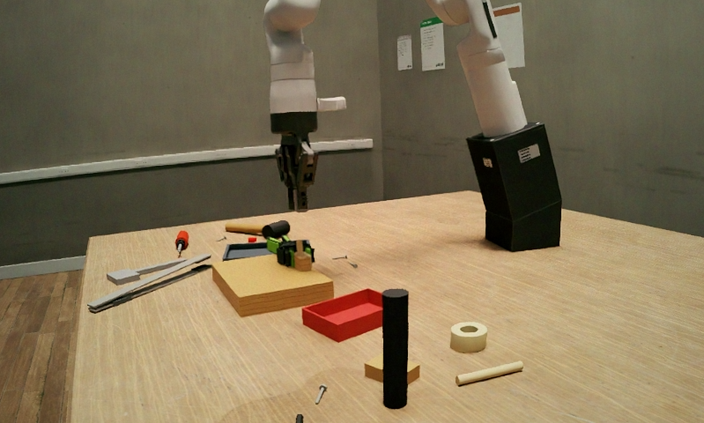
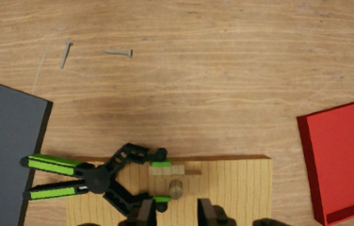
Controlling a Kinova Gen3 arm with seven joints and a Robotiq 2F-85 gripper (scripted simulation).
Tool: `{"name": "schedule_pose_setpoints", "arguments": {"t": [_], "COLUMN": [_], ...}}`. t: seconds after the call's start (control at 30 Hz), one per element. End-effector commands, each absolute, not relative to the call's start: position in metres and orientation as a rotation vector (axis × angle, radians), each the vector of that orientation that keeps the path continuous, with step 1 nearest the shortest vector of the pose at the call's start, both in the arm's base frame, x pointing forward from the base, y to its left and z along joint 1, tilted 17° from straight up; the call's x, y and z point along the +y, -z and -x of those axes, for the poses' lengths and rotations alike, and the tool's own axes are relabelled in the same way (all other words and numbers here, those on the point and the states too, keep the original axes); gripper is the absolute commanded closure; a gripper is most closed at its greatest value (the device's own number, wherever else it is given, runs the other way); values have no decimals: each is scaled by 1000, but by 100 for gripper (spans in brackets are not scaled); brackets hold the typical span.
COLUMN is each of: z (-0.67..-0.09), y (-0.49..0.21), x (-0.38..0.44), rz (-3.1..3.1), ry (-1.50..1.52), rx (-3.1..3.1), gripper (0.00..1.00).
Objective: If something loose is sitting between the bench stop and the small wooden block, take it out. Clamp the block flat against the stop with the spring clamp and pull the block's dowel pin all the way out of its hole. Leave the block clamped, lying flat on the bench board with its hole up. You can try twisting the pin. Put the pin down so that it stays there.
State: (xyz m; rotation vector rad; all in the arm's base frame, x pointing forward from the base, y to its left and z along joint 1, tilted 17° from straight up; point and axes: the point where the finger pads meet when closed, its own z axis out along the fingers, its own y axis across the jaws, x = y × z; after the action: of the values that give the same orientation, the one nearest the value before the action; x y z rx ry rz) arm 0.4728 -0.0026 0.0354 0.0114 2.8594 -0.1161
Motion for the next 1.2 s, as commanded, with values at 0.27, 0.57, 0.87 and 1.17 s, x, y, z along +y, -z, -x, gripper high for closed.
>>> {"name": "schedule_pose_setpoints", "arguments": {"t": [0.27,0.57,0.87,1.17], "z": [-474,-476,-479,-482], "y": [-36,-33,-26,-18], "x": [-3,-3,-4,-4], "rz": [-28,-28,-30,-30], "ry": [116,117,113,112], "rx": [2851,2850,2849,2848], "gripper": [66,66,66,66]}}
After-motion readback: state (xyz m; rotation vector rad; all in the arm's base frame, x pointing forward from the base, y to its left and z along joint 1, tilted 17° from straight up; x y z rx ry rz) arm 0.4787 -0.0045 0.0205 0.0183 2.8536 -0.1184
